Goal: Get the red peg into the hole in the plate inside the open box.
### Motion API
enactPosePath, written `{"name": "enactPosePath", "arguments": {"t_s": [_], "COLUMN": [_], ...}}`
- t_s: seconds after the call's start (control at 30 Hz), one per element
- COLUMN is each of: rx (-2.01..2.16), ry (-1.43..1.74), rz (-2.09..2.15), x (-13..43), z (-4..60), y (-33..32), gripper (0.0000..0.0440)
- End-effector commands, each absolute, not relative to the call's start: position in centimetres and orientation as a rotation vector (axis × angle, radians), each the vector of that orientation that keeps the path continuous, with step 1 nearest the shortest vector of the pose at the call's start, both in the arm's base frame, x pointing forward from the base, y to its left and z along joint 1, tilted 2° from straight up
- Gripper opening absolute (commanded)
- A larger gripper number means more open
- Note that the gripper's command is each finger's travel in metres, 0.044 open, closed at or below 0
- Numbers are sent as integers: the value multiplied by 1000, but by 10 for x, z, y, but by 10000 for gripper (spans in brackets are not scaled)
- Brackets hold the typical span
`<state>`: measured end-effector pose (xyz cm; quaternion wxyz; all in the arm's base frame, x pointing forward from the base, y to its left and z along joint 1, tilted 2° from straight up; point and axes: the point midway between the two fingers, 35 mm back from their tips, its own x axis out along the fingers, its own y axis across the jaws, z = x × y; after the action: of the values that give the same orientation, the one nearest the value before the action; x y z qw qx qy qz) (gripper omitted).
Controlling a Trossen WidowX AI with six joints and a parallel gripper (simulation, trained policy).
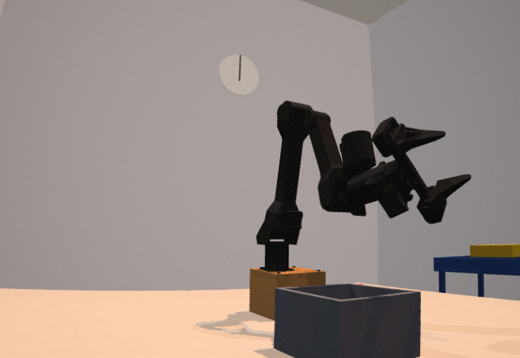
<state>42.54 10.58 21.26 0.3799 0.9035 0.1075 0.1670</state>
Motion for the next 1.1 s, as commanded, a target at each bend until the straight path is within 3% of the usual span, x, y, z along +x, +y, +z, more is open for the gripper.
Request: {"name": "enactPosePath", "arguments": {"t_s": [0.0, 0.13, 0.6, 1.07], "rx": [2297, 2251, 1900, 1531], "ry": [285, 357, 644, 899], "rz": [411, 309, 49, -241], "x": [427, 433, 397, 329], "z": [212, 209, 228, 211], "y": [109, 125, 218, 220], "gripper": [412, 440, 440, 440]}}
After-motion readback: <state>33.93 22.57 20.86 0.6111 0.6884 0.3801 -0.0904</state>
